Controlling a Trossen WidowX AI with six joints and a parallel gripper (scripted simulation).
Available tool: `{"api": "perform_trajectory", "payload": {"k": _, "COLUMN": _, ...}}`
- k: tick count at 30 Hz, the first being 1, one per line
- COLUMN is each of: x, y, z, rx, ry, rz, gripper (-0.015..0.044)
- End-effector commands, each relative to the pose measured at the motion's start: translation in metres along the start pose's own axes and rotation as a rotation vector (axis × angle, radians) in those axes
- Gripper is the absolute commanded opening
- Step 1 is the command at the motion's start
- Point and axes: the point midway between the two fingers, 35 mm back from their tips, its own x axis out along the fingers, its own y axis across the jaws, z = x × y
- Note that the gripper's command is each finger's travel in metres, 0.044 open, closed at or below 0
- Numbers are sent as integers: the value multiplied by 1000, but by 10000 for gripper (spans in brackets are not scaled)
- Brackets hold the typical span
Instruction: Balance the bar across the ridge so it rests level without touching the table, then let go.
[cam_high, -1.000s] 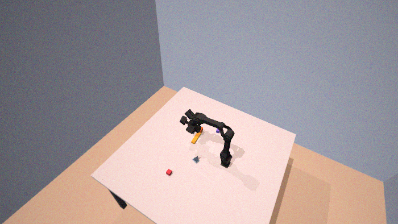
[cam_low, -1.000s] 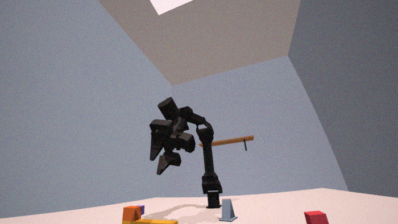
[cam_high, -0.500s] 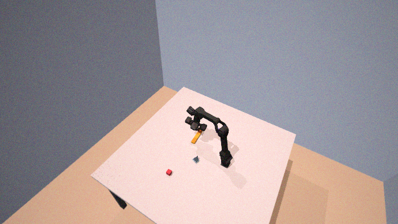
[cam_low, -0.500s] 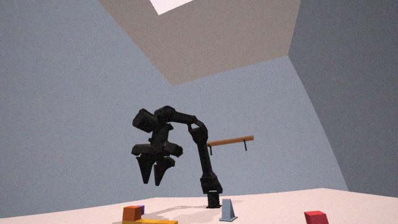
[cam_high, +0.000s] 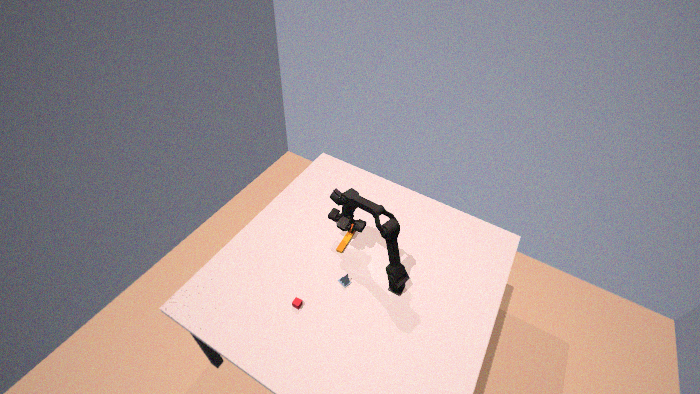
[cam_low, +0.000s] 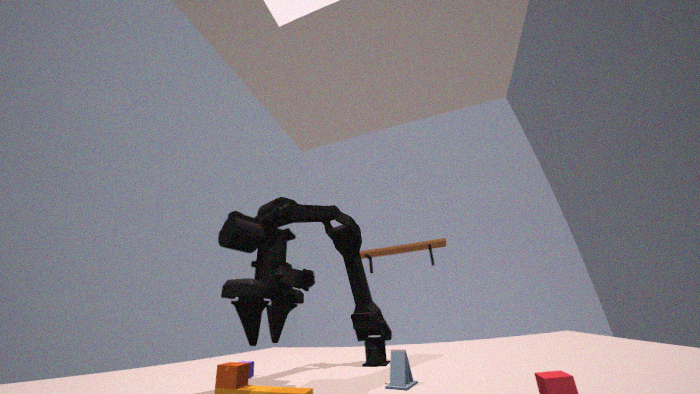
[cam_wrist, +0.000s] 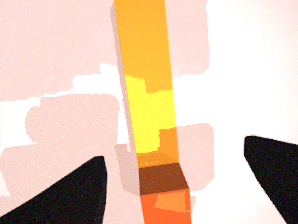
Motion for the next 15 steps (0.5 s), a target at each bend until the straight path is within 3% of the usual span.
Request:
{"api": "perform_trajectory", "payload": {"k": 1, "x": 29, "y": 2, "z": 1, "rx": -3, "ry": -8, "rz": 11, "gripper": 315}}
{"api": "perform_trajectory", "payload": {"k": 5, "x": 52, "y": 5, "z": 2, "rx": -3, "ry": -8, "rz": 11, "gripper": 315}}
{"api": "perform_trajectory", "payload": {"k": 15, "x": 60, "y": 5, "z": 2, "rx": -3, "ry": -8, "rz": 11, "gripper": 315}}
